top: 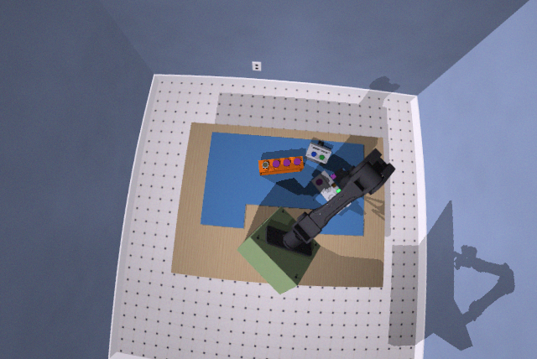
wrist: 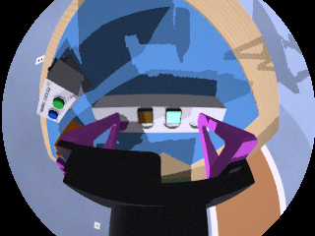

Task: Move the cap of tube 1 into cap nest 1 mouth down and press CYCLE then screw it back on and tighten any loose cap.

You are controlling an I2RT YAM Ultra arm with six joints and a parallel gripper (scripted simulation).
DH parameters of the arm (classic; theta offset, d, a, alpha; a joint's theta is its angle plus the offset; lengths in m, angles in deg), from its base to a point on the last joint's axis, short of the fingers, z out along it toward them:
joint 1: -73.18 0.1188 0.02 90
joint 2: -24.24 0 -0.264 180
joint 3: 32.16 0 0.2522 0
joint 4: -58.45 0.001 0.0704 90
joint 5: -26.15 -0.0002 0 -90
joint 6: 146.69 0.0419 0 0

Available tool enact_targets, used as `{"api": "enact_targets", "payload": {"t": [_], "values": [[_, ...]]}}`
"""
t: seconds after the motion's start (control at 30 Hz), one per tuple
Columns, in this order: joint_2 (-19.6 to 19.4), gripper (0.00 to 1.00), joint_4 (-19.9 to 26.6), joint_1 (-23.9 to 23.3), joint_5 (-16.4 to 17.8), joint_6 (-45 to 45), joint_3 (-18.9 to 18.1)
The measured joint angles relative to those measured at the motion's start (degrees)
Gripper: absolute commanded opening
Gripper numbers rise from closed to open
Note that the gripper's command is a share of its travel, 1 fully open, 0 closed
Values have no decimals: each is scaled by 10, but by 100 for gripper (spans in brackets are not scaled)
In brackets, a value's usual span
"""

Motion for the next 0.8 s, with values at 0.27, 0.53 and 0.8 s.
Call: {"api": "enact_targets", "payload": {"t": [0.27, 0.53, 0.8], "values": [[0, 100, 0, 0, 0, 0, 0], [0, 100, 0, 0, 0, 0, 0], [0, 47, 0, 0, 0, 0, 0]]}}
